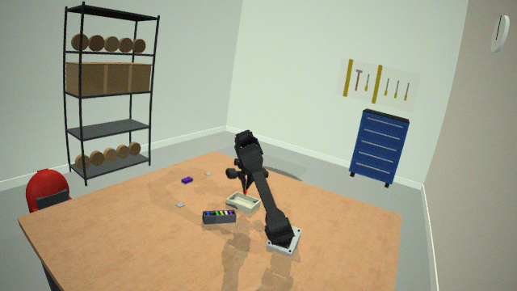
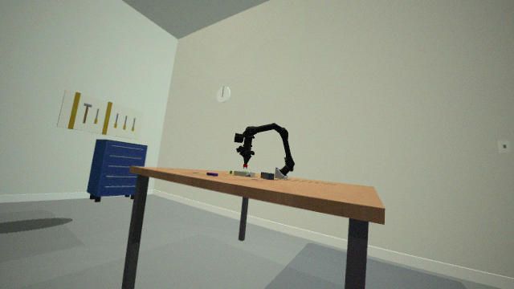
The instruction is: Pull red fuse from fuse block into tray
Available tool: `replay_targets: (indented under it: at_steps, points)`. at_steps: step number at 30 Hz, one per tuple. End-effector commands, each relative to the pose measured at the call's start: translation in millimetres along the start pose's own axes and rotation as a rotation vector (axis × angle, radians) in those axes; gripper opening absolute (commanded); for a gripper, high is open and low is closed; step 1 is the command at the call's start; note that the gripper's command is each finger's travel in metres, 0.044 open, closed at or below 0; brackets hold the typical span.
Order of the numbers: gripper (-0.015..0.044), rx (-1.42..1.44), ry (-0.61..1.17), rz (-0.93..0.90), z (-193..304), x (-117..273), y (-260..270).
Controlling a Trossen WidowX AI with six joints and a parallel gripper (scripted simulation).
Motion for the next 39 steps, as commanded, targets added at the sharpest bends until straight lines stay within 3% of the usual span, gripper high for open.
replay_targets:
  at_steps: [1, 15, 28, 32, 39]
  points:
    - [0.0, -0.004, 0.004, -0.004, 1, -9, 1]
    - [0.0, -0.004, 0.005, -0.004, 1, -26, 1]
    - [0.033, 0.0, 0.003, 0.0, 1, -20, 0]
    - [0.033, -0.004, 0.004, -0.003, 1, 12, 0]
    - [0.033, -0.005, 0.004, -0.003, 1, 15, 0]
Point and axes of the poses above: the point midway between the two fingers, 35 mm back from their tips, its own x axis back along the fingers, its own y axis across the jaws, z = x × y, the point moved 2 cm from there along x, back along the fingers, and after that the axes turned 3 degrees about x, right-handed, at the moved point
